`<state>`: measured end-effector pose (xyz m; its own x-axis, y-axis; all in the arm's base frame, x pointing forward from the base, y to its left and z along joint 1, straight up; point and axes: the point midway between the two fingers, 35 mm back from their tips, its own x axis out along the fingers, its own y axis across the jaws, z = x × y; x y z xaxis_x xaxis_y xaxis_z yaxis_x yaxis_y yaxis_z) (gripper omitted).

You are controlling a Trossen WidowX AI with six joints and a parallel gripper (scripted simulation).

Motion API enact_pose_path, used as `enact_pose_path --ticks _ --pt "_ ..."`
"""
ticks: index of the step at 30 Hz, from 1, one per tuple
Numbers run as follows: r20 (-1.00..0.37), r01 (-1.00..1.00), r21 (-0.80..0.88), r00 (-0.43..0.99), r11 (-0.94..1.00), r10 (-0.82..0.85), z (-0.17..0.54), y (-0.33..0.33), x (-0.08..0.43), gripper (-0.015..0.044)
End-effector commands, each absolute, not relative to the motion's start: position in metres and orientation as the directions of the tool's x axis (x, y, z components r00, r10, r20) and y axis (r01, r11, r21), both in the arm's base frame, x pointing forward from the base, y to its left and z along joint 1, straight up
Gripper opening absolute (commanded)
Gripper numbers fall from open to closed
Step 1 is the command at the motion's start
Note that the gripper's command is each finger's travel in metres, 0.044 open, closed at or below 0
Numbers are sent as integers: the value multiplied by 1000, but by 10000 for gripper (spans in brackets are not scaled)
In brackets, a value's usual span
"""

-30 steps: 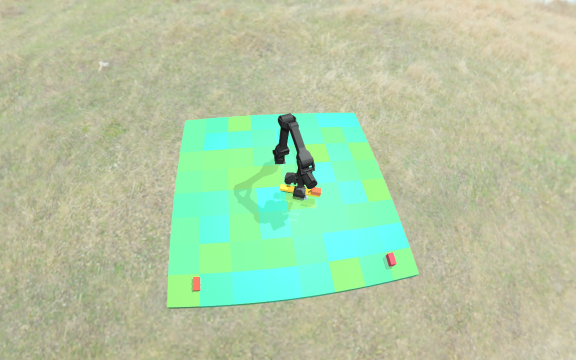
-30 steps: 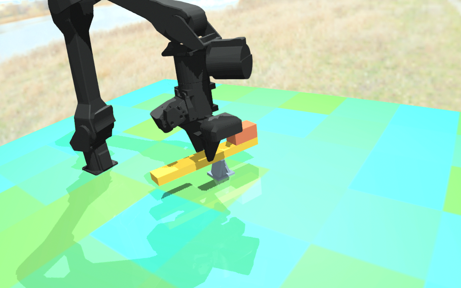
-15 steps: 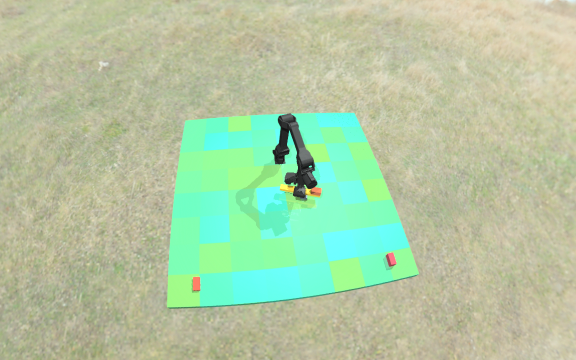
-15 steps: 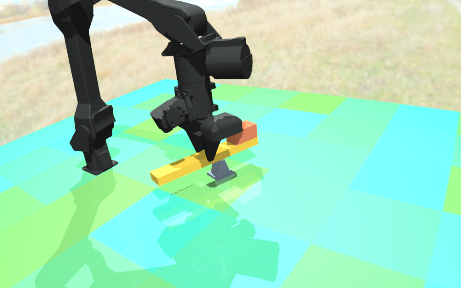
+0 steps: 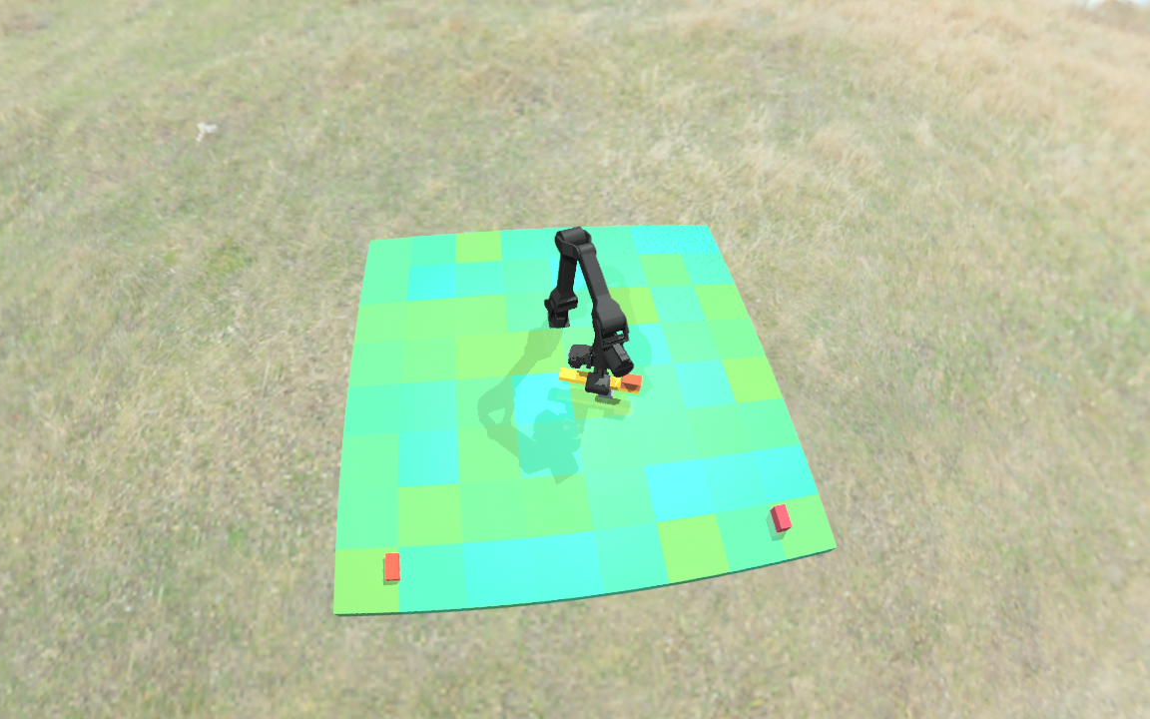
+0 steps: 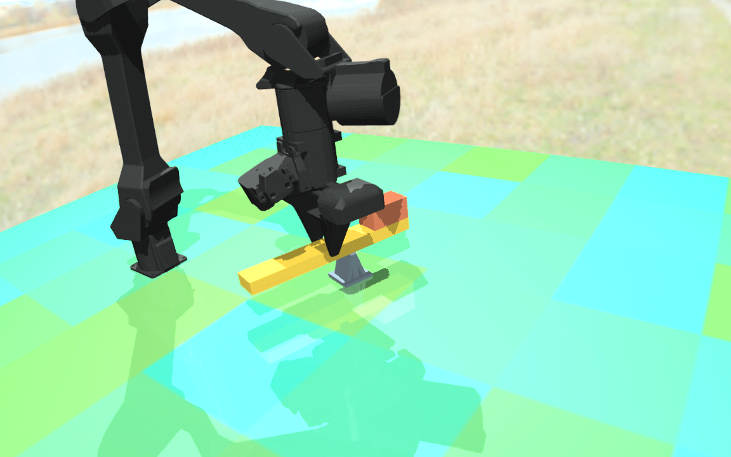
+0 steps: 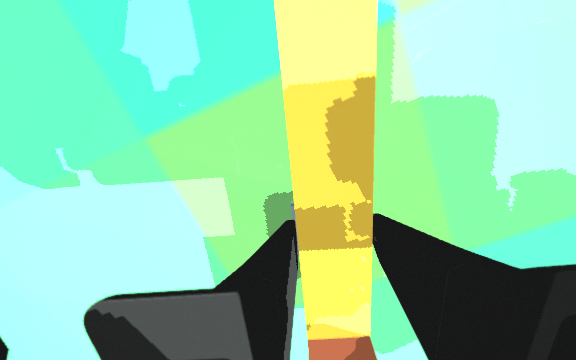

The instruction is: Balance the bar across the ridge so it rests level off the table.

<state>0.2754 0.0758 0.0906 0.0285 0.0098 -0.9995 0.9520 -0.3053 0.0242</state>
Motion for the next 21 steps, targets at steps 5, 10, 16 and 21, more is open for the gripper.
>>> enact_pose_path --ticks 5,10,16,21 --pt "-1000 952 24 29 -305 10 91 76 275 172" --pt "-1000 952 24 29 -305 10 91 76 275 173" --pt "-1000 952 24 29 -305 10 91 76 275 185" --pt "-1000 952 24 29 -305 10 91 76 275 185"
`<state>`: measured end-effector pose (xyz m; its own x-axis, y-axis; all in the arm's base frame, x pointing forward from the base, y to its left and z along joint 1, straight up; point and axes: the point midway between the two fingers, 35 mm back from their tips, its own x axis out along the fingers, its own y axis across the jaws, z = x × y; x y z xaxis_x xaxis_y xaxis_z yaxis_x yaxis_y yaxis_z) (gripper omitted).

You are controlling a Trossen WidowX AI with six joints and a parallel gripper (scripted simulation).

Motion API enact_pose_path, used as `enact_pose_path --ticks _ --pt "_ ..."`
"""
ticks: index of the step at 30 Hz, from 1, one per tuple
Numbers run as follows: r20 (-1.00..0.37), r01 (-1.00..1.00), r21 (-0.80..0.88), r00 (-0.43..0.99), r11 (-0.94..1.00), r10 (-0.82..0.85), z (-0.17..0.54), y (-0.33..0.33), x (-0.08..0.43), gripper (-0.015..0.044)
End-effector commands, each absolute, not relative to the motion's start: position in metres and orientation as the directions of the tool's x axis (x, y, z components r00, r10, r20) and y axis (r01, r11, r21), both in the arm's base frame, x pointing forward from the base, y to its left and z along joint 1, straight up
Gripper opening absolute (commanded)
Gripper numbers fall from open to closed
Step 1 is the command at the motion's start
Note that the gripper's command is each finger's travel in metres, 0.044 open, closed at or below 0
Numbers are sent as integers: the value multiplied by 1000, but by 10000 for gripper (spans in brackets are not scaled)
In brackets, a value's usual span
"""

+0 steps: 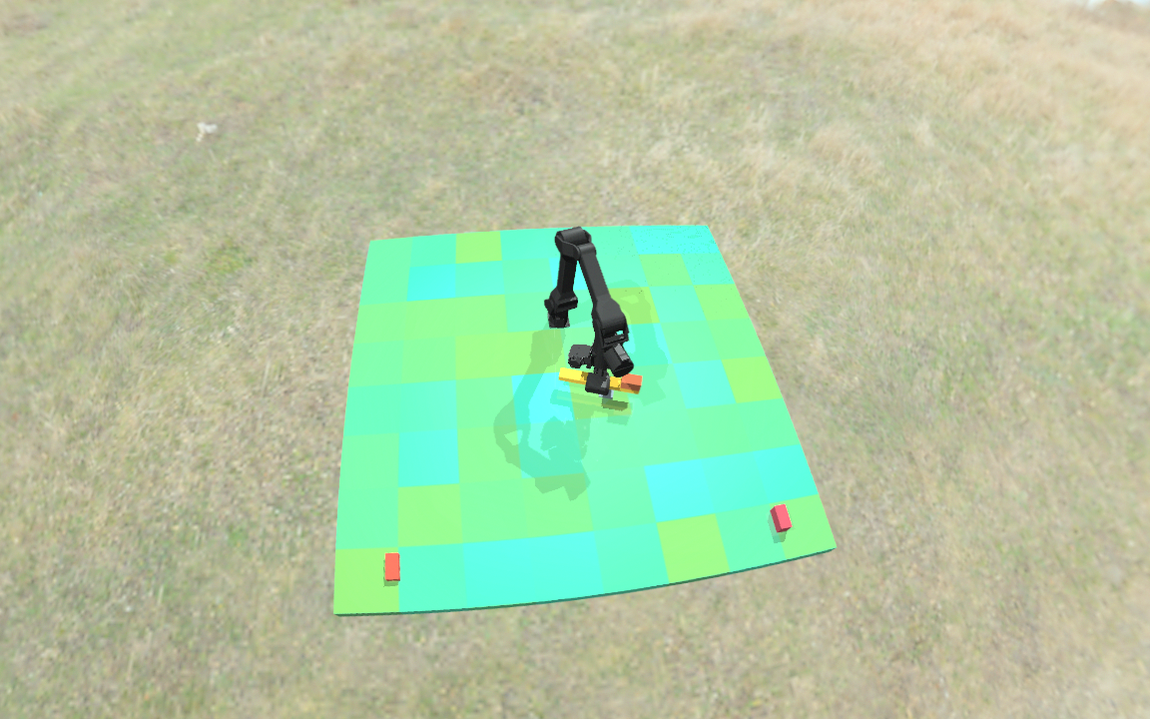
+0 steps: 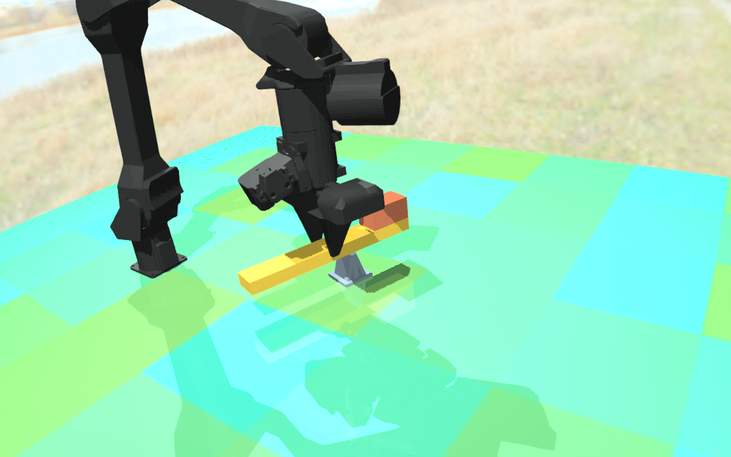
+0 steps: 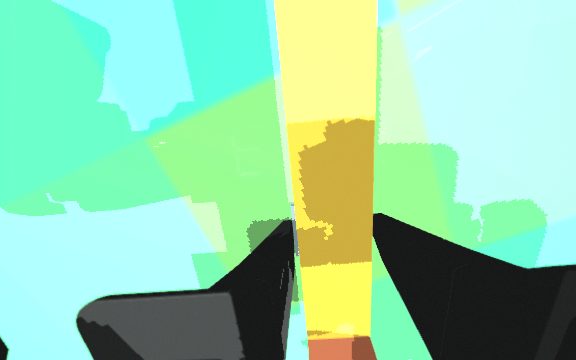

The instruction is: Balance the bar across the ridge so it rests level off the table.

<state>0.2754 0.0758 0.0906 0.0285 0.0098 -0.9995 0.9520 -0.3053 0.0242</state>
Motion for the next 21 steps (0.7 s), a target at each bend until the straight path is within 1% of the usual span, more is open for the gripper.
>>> enact_pose_path --ticks 1,2,11,12,16,21 --pt "-1000 952 24 29 -305 10 91 76 275 185" --pt "-1000 952 24 29 -305 10 91 76 275 185" --pt "-1000 952 24 29 -305 10 91 76 275 421" --pt "-1000 952 24 29 -305 10 91 76 275 440" --pt "-1000 952 24 29 -305 10 99 76 277 440" --pt "-1000 952 25 29 -305 10 160 76 278 440"
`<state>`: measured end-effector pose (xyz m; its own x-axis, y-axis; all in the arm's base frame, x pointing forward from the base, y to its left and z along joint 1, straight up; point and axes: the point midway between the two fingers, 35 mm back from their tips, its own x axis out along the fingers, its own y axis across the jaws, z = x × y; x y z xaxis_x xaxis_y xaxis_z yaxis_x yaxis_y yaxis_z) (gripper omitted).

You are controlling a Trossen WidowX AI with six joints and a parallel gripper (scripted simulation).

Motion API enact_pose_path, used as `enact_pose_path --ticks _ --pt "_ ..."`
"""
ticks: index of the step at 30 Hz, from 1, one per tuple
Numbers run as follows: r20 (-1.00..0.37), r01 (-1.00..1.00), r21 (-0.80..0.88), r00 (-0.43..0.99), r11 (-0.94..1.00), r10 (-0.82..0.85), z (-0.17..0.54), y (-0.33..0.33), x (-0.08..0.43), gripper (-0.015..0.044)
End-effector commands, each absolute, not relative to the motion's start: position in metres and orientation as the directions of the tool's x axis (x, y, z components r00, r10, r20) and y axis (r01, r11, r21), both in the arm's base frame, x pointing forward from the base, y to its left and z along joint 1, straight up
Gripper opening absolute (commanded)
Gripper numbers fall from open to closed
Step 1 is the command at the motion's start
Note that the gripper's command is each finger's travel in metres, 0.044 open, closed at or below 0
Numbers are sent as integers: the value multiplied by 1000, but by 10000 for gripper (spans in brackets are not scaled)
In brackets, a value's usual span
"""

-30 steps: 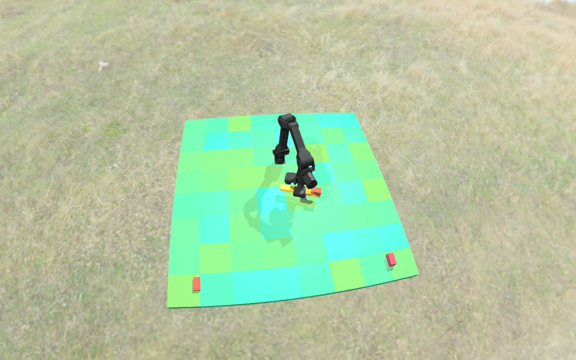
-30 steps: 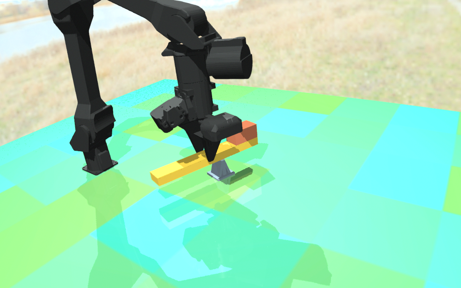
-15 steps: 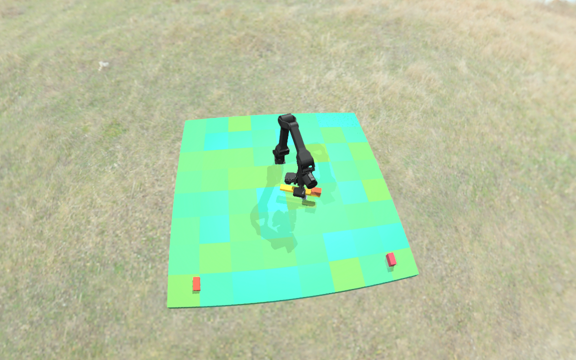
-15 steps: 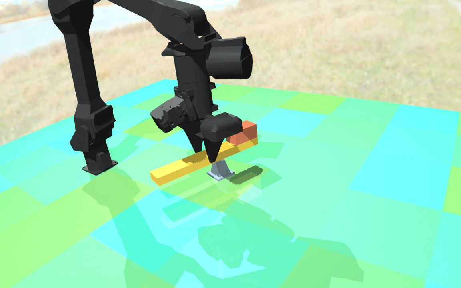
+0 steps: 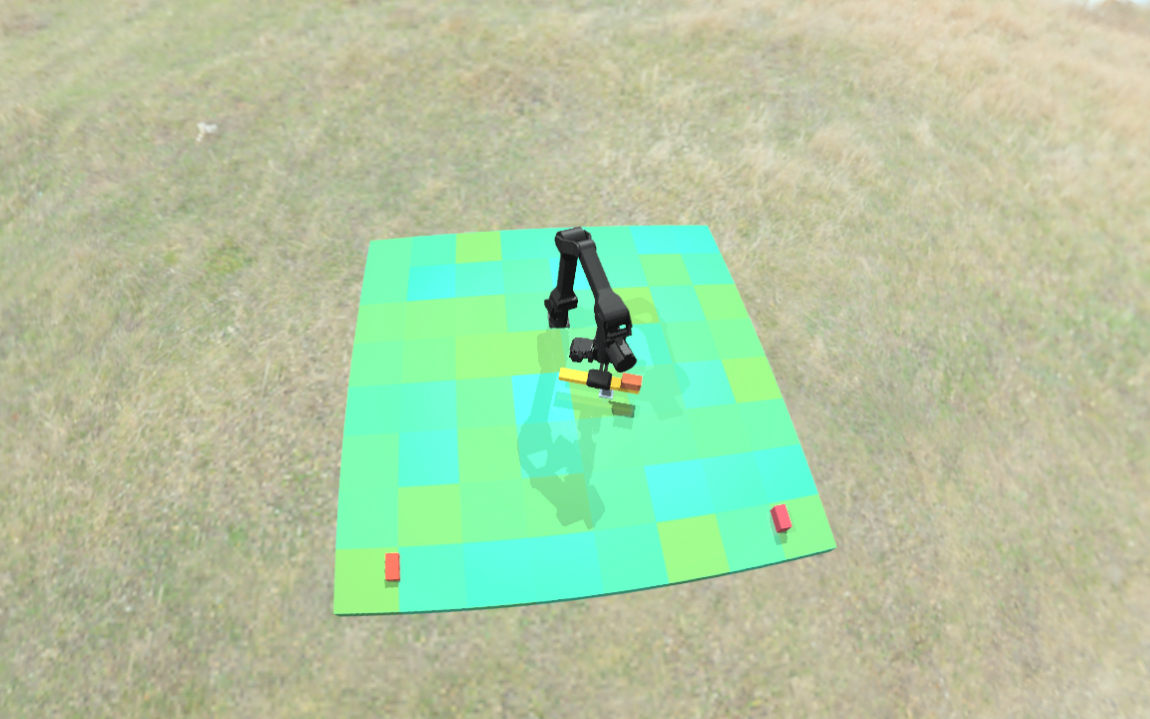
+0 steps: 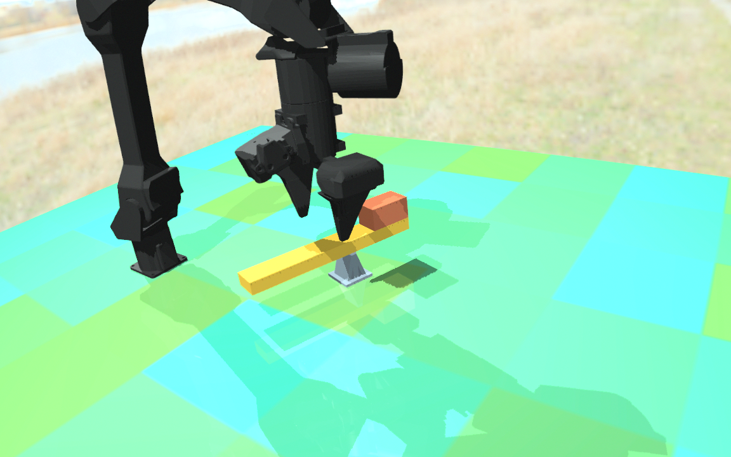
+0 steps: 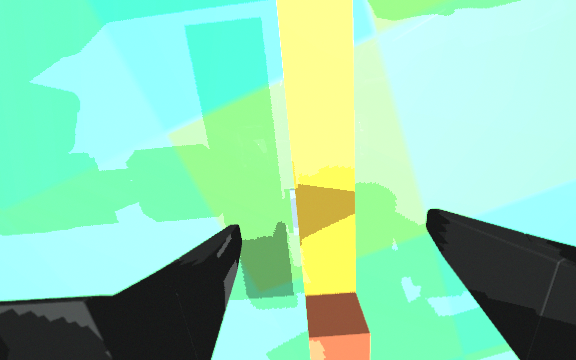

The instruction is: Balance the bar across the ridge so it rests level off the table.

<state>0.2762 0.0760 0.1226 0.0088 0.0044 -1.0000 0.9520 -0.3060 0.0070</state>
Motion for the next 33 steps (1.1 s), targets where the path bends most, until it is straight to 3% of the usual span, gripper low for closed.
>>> enact_pose_path --ticks 1,33 --pt "-1000 952 25 29 -305 10 172 76 276 440" --pt "-1000 952 25 29 -305 9 191 75 273 440"
